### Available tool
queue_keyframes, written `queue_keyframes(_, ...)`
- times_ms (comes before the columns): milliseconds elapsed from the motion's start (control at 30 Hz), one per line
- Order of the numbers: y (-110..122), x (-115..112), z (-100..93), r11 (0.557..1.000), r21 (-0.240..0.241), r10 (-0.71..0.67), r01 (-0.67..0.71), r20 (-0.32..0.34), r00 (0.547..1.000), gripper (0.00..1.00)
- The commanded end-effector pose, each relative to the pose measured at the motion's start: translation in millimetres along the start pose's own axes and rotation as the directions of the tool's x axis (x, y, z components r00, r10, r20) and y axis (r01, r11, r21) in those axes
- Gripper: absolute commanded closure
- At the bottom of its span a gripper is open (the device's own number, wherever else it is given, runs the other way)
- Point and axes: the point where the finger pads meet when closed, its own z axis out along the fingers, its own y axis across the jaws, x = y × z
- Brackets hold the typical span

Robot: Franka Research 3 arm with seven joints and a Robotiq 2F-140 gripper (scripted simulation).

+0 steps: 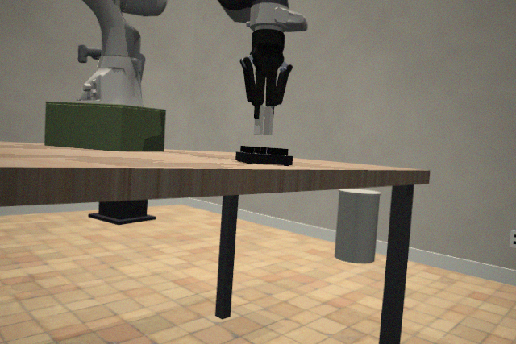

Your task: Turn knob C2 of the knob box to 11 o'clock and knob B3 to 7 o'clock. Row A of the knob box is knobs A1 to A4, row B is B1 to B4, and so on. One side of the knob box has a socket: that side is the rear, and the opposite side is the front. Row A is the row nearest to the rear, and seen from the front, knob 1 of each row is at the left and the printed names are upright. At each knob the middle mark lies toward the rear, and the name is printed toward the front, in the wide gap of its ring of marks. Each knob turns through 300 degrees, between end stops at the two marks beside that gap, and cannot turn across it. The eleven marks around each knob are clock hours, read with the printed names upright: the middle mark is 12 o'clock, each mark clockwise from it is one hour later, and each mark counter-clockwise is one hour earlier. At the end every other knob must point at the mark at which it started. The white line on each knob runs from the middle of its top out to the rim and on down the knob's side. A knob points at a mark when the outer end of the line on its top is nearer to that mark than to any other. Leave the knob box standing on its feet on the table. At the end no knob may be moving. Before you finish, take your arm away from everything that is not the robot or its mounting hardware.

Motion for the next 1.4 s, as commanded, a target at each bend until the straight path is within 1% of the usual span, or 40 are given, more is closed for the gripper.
queue_keyframes(0, 3, -3, -0.9, 1.0, -0.007, -0.016, 0.016, 0.011, 1.0, 0.88)
queue_keyframes(367, 3, -3, -0.9, 1.0, -0.007, -0.016, 0.016, 0.011, 1.0, 0.88)
queue_keyframes(400, 3, -3, -0.9, 1.0, -0.007, -0.016, 0.016, 0.011, 1.0, 0.0)
queue_keyframes(633, 3, -3, -6.2, 1.0, -0.007, -0.016, 0.016, 0.011, 1.0, 0.0)
queue_keyframes(700, 3, -3, -12.2, 1.0, -0.007, -0.016, 0.016, 0.011, 1.0, 0.0)
queue_keyframes(833, 3, -3, -30.6, 1.0, -0.007, -0.016, 0.016, 0.011, 1.0, 0.0)
queue_keyframes(1133, 2, -2, -82.5, 1.0, -0.007, -0.016, 0.016, 0.011, 1.0, 0.0)
queue_keyframes(1200, 2, -2, -82.5, 1.0, -0.007, -0.016, 0.016, 0.011, 1.0, 0.0)
queue_keyframes(1300, 2, -2, -93.8, 1.0, -0.007, -0.016, 0.016, 0.011, 1.0, 0.0)
queue_keyframes(1367, 2, -2, -98.0, 1.0, -0.007, -0.016, 0.016, 0.011, 1.0, 0.0)
